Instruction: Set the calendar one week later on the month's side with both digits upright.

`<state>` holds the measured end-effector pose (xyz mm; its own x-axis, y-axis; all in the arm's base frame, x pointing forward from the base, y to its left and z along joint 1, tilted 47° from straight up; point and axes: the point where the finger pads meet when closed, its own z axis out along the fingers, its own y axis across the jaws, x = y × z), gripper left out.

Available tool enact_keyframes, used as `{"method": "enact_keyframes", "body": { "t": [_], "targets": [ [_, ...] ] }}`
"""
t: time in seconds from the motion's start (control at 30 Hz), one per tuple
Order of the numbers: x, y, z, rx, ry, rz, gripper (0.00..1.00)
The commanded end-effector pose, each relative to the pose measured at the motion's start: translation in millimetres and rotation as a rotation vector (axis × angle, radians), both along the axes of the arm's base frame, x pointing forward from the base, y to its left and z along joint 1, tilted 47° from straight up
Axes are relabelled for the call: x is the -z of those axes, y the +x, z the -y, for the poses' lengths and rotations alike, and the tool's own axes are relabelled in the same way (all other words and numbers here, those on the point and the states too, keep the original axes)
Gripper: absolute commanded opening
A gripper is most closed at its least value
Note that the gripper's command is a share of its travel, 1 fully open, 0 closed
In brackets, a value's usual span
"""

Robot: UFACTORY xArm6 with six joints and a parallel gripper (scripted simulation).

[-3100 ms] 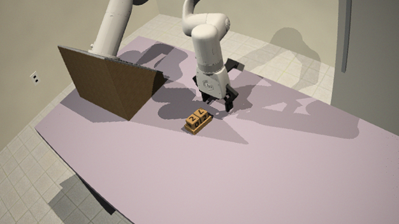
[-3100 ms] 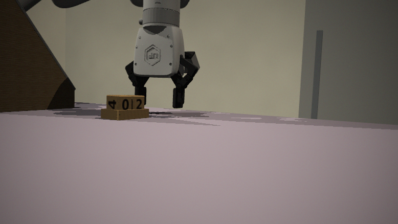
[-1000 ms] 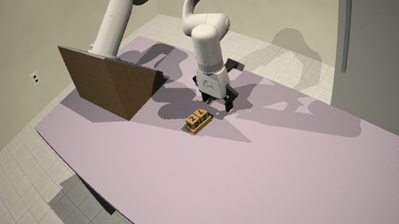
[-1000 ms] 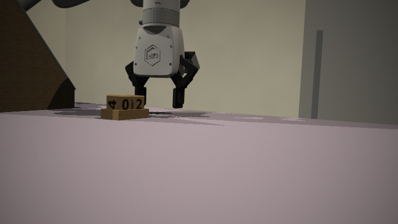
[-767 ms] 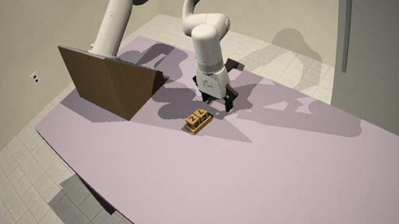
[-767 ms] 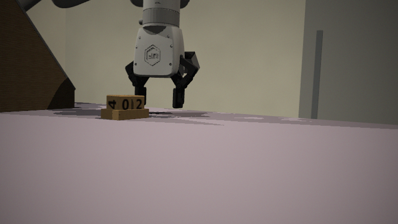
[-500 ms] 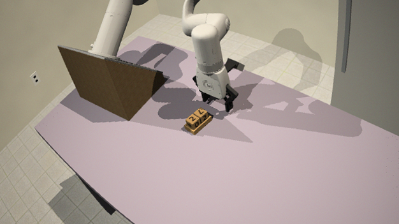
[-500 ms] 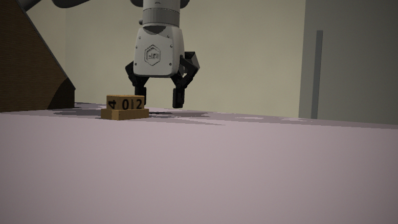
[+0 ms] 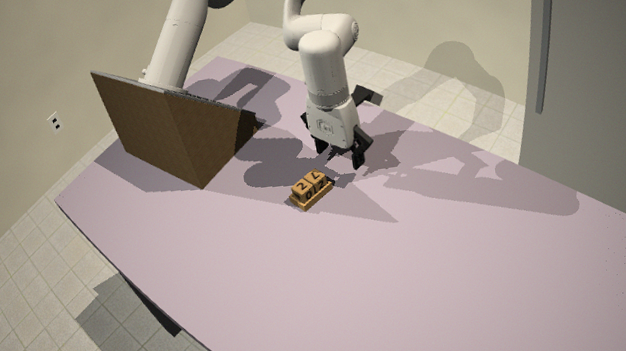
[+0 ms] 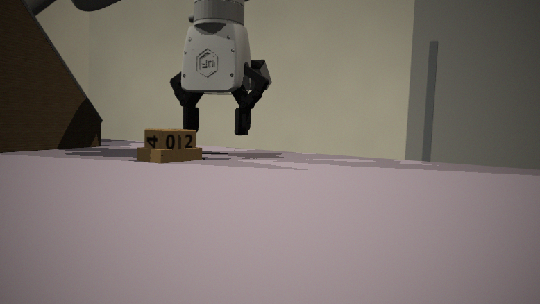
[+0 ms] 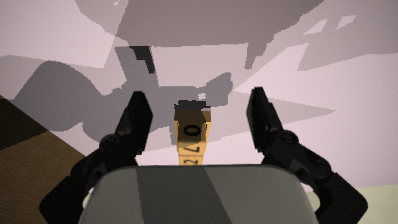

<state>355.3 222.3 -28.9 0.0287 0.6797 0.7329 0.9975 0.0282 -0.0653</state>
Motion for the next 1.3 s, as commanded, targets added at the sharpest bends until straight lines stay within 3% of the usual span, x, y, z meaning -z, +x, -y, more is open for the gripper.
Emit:
{"method": "enact_keyframes", "body": {
  "t": [0.0, 0.43, 0.6, 1.27],
  "targets": [
    [-10, 2, 10, 0.001, 0.000, 0.002, 1.00],
    [-14, 4, 18, 0.027, -0.002, -0.026, 1.00],
    [0, 18, 33, 0.052, -0.005, -0.053, 1.00],
    [20, 38, 54, 0.143, -0.013, -0.152, 1.00]
  ]
}}
